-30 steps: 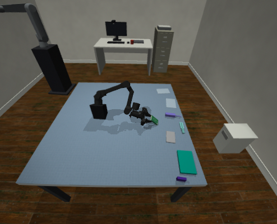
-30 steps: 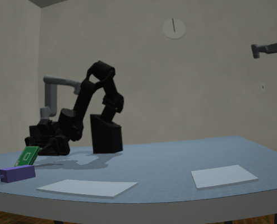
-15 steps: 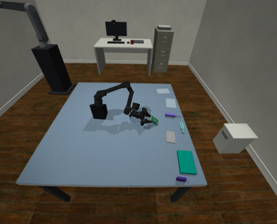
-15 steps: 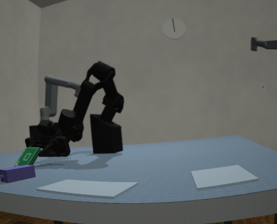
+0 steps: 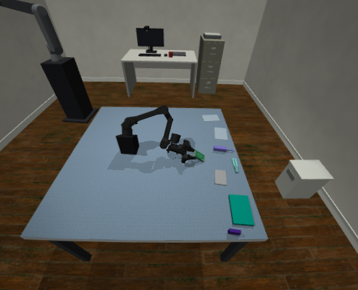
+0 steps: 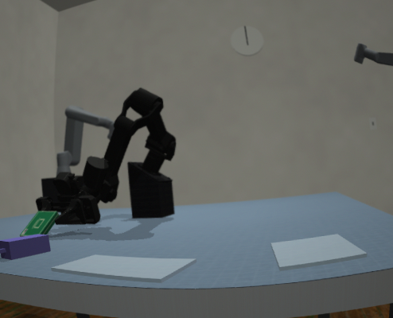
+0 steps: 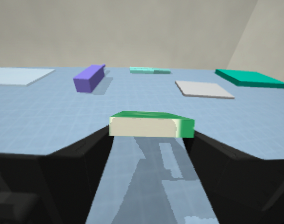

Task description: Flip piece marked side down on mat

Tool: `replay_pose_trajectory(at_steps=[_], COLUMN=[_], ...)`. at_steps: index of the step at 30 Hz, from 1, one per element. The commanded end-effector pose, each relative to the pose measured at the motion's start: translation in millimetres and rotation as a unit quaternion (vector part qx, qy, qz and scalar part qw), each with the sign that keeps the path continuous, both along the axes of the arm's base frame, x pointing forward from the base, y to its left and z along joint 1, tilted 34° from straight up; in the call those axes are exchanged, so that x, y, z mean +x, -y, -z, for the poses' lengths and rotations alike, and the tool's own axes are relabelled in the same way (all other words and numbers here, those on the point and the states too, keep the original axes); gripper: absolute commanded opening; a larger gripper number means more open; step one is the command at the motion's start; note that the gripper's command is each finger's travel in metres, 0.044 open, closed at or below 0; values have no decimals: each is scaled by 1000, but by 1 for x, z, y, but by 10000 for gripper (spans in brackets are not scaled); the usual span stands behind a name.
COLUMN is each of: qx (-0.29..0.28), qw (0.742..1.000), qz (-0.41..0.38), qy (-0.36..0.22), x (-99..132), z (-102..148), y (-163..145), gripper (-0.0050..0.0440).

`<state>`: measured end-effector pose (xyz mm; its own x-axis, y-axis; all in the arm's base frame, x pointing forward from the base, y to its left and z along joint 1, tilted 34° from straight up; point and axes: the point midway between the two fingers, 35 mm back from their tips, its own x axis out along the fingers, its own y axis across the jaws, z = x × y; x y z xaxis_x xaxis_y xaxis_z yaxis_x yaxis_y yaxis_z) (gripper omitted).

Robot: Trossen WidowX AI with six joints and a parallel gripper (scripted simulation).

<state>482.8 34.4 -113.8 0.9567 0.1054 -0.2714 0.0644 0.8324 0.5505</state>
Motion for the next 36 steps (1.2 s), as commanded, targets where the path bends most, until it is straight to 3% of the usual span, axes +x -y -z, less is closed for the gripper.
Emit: replay_pose_trajectory(at_steps=[1,36], qx=[0,2], qw=[1000,1000], qz=[-3,-20], qy=[-1,8], x=[1,-1], z=[3,15], y=[-2,-8], gripper=[0,0])
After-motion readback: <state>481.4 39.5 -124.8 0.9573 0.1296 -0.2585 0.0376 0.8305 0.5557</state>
